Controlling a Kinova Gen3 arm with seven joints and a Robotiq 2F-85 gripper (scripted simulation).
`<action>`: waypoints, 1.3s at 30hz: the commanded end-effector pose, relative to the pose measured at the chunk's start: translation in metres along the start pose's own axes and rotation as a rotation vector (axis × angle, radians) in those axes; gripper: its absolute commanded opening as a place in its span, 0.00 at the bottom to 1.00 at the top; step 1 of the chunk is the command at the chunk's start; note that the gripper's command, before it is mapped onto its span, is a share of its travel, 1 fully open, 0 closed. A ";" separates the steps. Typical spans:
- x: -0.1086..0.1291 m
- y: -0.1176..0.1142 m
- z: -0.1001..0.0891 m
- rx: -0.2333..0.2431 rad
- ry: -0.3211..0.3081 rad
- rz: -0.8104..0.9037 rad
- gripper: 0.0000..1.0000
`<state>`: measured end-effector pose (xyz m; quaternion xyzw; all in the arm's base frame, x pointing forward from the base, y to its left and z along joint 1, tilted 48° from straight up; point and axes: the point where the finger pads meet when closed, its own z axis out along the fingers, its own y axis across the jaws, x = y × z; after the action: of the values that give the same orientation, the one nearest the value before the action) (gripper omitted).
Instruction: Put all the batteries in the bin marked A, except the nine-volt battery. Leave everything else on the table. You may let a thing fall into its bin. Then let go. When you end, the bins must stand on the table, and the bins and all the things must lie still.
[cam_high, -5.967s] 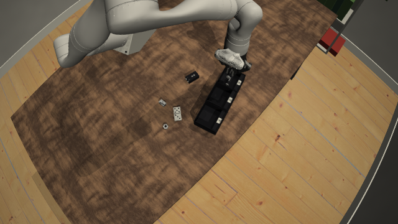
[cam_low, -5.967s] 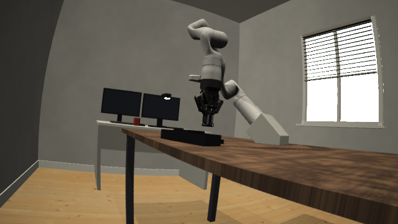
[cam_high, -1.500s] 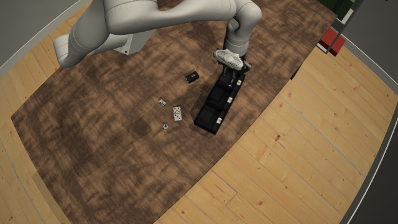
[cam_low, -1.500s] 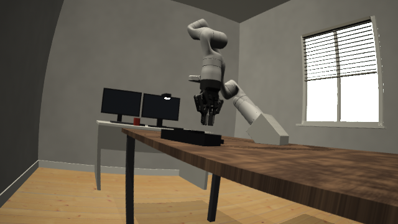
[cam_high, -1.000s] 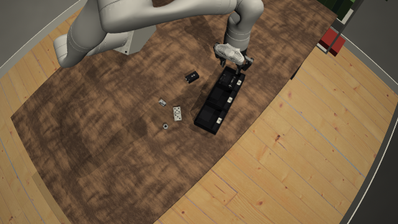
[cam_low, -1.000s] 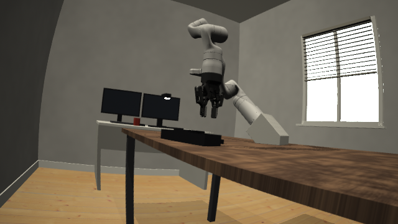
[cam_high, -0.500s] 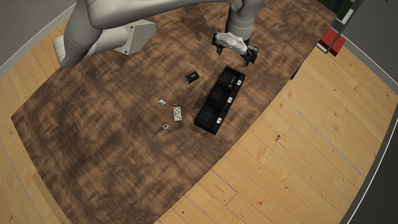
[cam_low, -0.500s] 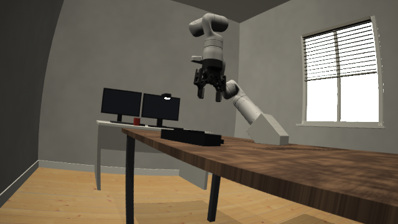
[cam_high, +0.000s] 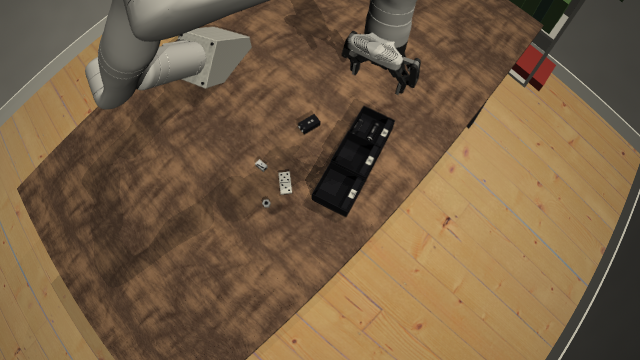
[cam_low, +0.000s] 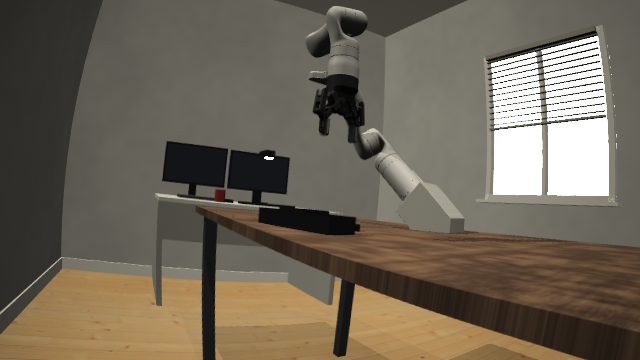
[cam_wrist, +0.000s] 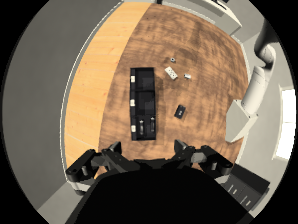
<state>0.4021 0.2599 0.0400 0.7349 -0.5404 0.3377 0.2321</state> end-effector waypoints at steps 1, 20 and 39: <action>0.000 -0.002 -0.009 0.011 -0.002 -0.009 1.00; -0.001 -0.002 -0.006 0.008 -0.003 -0.002 1.00; -0.001 -0.002 -0.006 0.008 -0.003 -0.002 1.00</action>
<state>0.4026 0.2627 0.0418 0.7350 -0.5407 0.3383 0.2301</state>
